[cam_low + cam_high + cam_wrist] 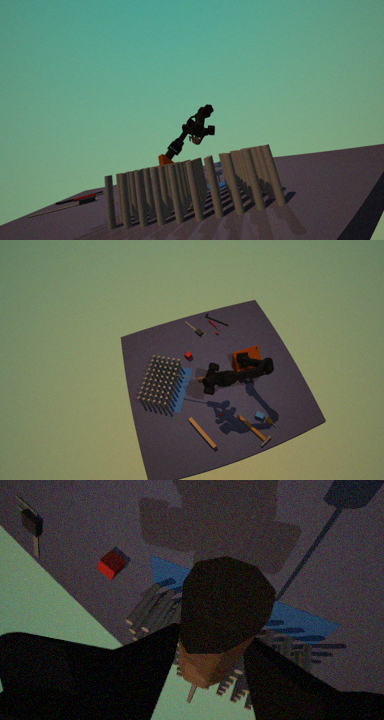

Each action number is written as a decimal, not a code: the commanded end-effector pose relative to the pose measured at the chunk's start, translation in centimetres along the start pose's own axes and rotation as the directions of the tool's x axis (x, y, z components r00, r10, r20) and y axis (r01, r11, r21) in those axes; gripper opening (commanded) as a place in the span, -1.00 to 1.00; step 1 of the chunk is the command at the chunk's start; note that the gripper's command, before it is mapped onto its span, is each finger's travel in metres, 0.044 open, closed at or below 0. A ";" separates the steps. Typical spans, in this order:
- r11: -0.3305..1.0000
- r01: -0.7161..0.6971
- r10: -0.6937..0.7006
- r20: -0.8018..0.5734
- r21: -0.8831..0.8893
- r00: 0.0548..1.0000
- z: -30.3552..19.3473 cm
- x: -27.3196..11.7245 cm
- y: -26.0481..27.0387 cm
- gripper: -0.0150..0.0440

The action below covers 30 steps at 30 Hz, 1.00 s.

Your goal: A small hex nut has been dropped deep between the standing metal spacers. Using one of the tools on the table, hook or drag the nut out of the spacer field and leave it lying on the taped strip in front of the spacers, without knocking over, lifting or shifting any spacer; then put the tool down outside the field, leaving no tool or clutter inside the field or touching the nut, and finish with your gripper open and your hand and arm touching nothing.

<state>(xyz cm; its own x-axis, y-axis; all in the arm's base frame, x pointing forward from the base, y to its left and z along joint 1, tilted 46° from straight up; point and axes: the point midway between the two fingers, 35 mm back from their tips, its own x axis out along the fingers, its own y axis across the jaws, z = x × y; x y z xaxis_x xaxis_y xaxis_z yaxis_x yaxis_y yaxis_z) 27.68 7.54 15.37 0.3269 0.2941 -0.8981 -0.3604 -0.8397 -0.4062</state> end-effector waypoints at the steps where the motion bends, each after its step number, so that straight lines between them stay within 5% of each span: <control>1: 1.000 -0.004 0.004 -0.006 -0.013 1.000 0.2 0.7 -0.3 -0.49; 30: 1.000 0.004 -0.004 -0.007 -0.009 1.000 8.3 12.4 -4.2 -0.49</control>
<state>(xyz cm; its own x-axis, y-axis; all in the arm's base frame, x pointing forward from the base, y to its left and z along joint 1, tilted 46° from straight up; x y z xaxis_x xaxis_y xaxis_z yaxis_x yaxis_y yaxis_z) 26.03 18.31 5.02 0.3226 0.3004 -0.8976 -0.3434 -0.8466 -0.4067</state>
